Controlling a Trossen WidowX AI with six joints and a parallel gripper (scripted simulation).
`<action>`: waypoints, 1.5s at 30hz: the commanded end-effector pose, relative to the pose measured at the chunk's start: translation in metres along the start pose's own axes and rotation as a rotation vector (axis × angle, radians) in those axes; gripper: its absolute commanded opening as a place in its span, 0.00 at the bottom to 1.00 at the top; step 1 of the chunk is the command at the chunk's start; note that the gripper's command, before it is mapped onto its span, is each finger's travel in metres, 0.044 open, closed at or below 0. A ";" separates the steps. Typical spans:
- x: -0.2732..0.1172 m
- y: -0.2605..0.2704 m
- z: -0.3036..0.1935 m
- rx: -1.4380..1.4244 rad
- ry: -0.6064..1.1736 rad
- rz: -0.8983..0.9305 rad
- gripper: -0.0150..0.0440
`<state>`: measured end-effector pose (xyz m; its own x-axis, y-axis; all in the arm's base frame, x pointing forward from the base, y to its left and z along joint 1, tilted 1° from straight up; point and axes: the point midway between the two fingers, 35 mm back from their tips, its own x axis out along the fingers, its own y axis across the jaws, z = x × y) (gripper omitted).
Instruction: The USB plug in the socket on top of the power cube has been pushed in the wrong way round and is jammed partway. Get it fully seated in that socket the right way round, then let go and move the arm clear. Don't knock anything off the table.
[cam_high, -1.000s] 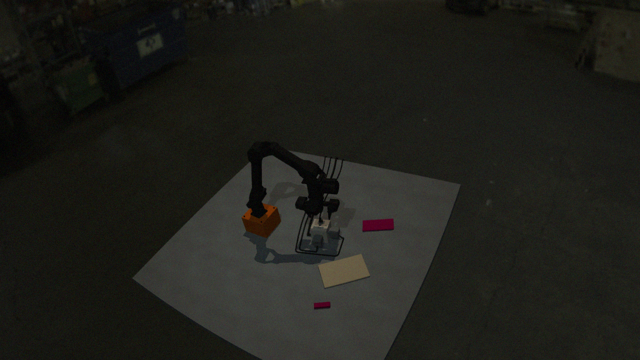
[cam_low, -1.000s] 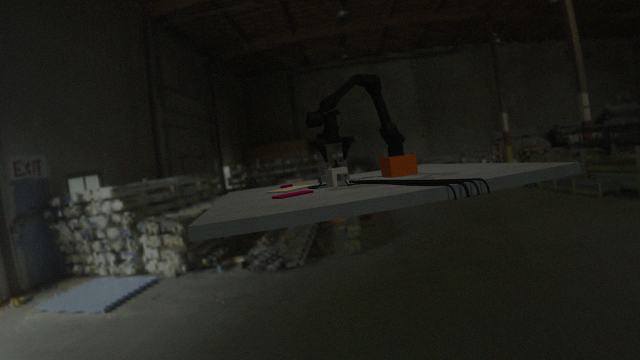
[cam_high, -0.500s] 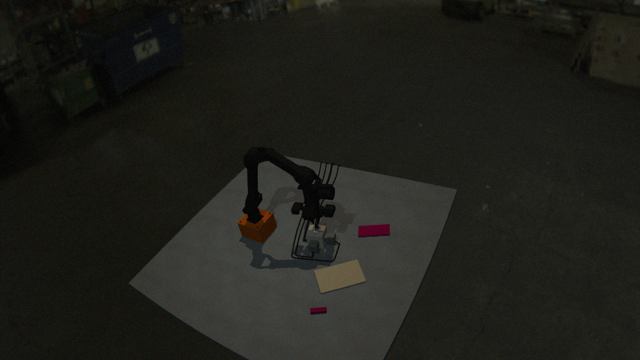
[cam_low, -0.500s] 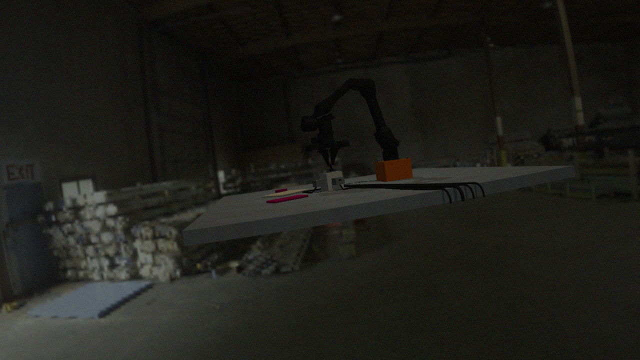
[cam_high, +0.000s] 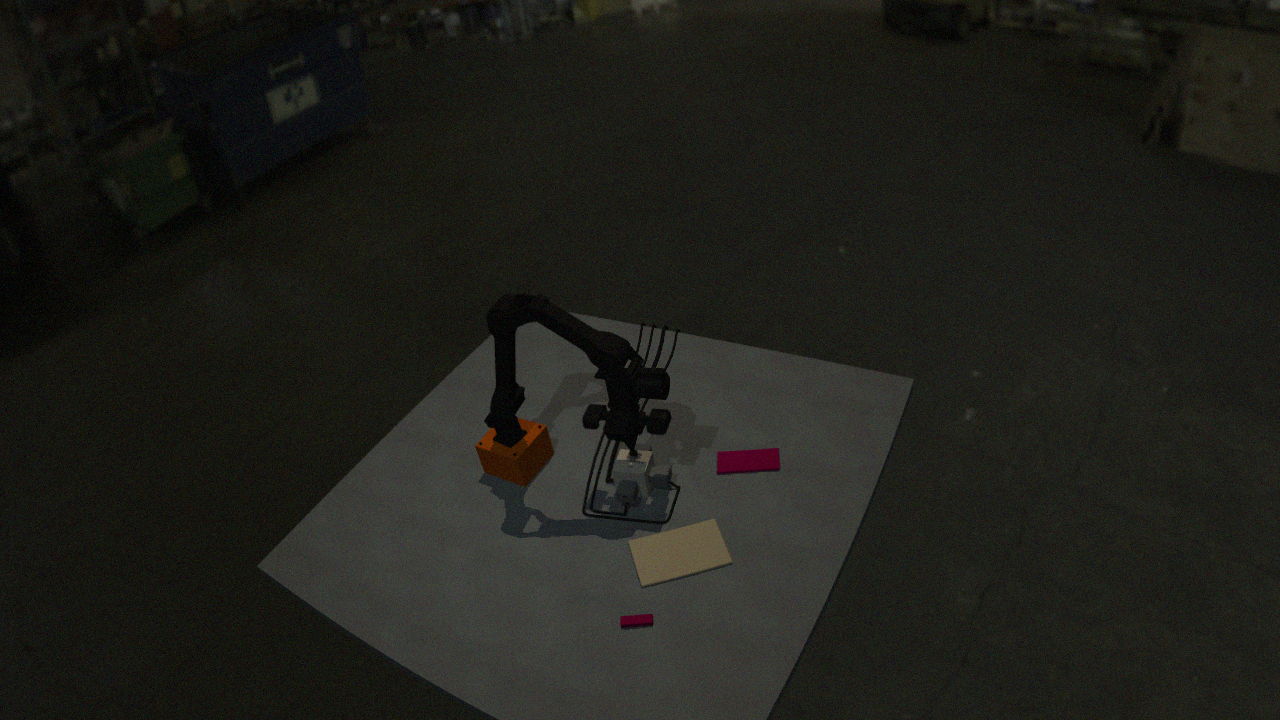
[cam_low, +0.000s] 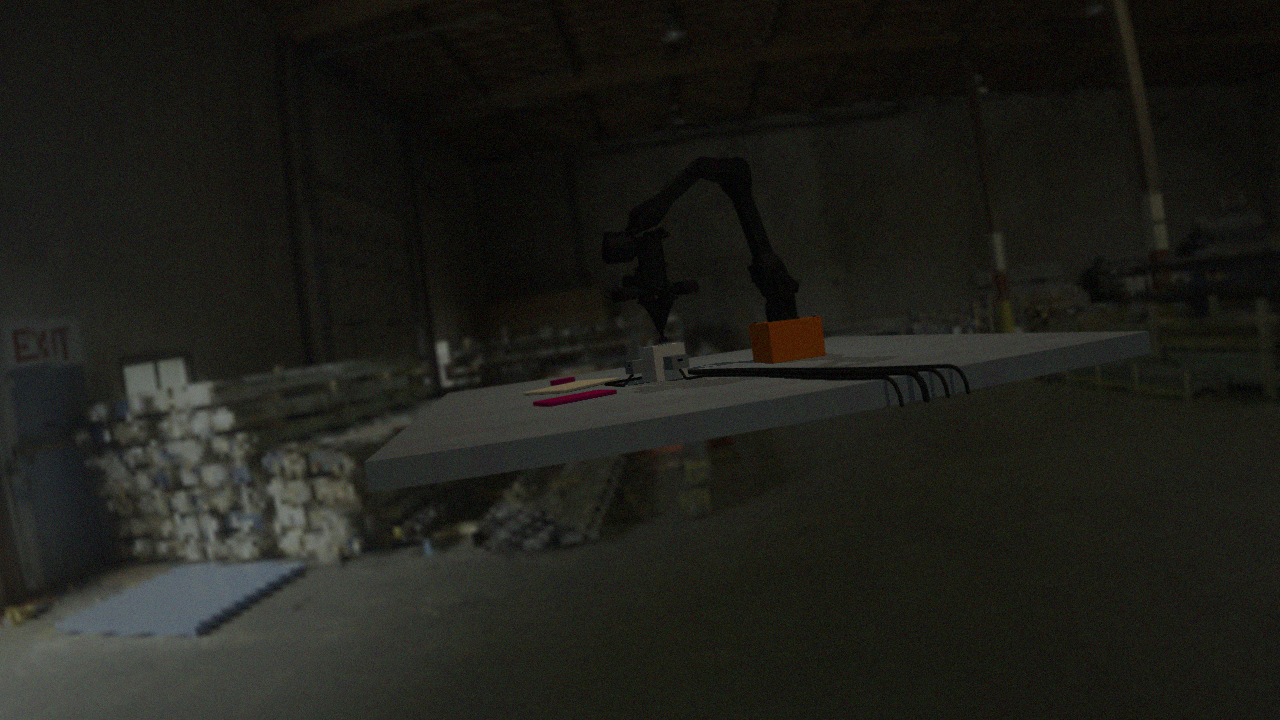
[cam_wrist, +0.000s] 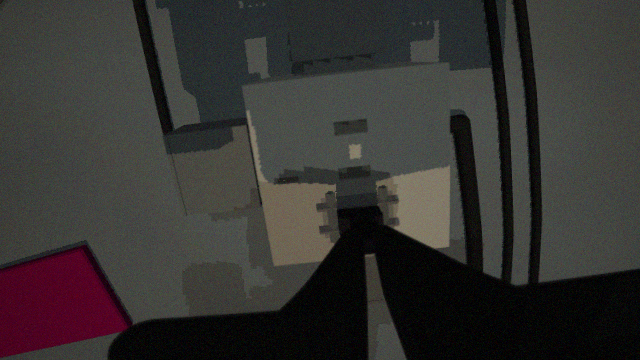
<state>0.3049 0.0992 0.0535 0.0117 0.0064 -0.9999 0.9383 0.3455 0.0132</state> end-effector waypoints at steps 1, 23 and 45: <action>0.000 0.000 0.000 0.000 0.000 0.000 0.25; -0.013 0.000 0.000 0.000 0.000 0.000 0.25; -0.028 0.000 0.000 0.000 0.000 0.000 0.25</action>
<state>0.3048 0.0992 0.0782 0.0128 0.0067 -0.9999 0.9383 0.3454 0.0144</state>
